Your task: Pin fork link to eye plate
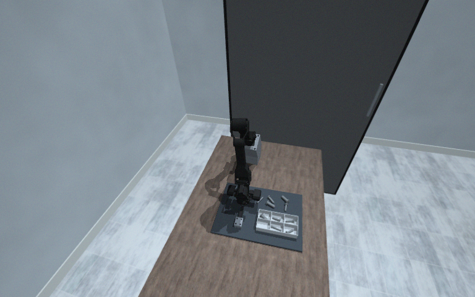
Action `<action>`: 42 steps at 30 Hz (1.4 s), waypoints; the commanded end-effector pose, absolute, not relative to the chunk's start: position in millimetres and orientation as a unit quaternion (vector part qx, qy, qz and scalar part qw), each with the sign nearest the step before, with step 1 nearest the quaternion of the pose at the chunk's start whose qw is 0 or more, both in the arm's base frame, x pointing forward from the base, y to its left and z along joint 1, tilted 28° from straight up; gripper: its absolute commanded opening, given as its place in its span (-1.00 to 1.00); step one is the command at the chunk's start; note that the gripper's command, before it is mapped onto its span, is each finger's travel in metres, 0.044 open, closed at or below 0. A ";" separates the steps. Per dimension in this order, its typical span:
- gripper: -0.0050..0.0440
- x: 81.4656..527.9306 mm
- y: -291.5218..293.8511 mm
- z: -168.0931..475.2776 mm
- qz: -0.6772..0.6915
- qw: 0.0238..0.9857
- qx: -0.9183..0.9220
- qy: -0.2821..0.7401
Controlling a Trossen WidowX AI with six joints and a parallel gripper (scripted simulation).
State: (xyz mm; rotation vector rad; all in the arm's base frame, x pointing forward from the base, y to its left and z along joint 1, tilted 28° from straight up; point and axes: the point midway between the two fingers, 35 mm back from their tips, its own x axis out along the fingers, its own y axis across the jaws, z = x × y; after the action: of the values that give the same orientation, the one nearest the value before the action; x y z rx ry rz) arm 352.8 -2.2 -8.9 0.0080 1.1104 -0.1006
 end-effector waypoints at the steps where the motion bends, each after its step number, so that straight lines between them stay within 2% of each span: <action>1: -0.29 360.1 -2.5 -3.8 -0.047 0.855 0.004 0.517; 42: -0.29 359.0 -0.6 -6.3 -0.047 0.855 0.004 0.517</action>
State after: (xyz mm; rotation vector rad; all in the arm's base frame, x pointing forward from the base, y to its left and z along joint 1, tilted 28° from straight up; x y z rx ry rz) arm 358.8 -2.4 -5.7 0.0092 1.0860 -0.1022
